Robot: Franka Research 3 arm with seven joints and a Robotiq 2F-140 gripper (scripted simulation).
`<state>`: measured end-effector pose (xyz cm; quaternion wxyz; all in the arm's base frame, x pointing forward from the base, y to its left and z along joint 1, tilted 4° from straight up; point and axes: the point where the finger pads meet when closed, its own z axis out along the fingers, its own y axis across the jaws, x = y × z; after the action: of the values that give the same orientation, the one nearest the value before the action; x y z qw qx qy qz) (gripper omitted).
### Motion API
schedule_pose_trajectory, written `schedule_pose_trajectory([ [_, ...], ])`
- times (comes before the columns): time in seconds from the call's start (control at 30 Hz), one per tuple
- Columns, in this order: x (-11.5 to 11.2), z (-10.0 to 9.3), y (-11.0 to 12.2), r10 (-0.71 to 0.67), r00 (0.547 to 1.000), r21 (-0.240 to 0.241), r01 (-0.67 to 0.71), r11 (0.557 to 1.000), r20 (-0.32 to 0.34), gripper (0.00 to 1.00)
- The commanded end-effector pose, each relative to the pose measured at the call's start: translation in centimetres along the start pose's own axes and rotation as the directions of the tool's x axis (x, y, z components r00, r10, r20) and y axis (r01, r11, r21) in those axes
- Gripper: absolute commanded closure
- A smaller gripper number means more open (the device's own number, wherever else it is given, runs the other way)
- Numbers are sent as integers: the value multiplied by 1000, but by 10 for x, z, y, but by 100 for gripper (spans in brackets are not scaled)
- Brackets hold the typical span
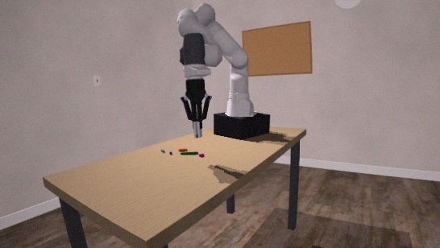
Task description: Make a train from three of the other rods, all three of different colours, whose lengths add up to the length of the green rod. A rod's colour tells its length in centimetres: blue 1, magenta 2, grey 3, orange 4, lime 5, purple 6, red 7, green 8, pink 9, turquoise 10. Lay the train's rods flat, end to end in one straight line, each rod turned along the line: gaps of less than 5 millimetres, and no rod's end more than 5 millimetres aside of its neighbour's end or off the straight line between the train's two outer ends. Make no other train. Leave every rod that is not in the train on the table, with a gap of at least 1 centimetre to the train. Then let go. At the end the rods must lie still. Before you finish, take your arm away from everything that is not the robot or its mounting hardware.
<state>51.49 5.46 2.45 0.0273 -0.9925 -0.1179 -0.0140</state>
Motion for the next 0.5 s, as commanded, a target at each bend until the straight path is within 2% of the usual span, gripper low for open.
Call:
schedule_pose_trajectory([
  [0.0,-4,1,26,167,986,2,-167,986,3,97],
  [0.23,-12,2,63,356,935,2,-356,935,6,97],
  [0.3,-12,2,63,356,935,2,-356,935,6,97],
  [0.33,-15,2,75,415,910,1,-415,910,6,97],
  [0.47,-20,2,92,499,867,1,-499,867,6,97],
])
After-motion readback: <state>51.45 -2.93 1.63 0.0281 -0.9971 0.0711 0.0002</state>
